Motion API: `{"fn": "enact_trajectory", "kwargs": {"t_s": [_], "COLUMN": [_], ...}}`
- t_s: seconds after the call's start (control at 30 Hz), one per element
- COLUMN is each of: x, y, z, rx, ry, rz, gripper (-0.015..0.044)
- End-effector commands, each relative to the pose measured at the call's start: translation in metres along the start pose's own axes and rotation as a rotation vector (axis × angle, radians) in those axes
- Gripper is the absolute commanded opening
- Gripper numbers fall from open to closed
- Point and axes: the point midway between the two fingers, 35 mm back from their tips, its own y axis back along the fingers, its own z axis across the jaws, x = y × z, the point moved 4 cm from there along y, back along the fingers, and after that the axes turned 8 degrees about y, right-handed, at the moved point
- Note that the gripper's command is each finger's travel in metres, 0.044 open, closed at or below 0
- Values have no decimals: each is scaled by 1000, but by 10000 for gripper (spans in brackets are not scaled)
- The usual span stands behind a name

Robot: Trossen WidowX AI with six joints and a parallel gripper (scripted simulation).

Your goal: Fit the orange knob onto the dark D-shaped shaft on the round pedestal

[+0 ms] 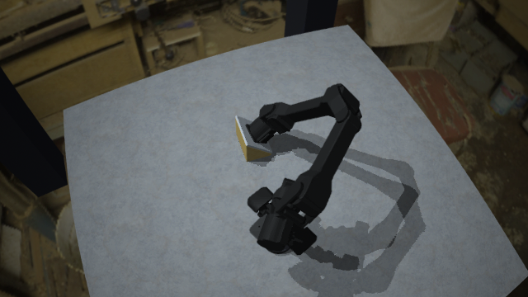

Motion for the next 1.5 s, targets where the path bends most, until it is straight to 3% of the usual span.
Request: {"fn": "enact_trajectory", "kwargs": {"t_s": [0.0, 0.6, 1.47], "x": [0, 0, 1], "y": [0, -1, -2], "z": [0, 0, 1], "rx": [-1, -1, -1], "ry": [14, -53, 65], "rz": [-1, -1, -1], "gripper": [0, 0, 0]}}
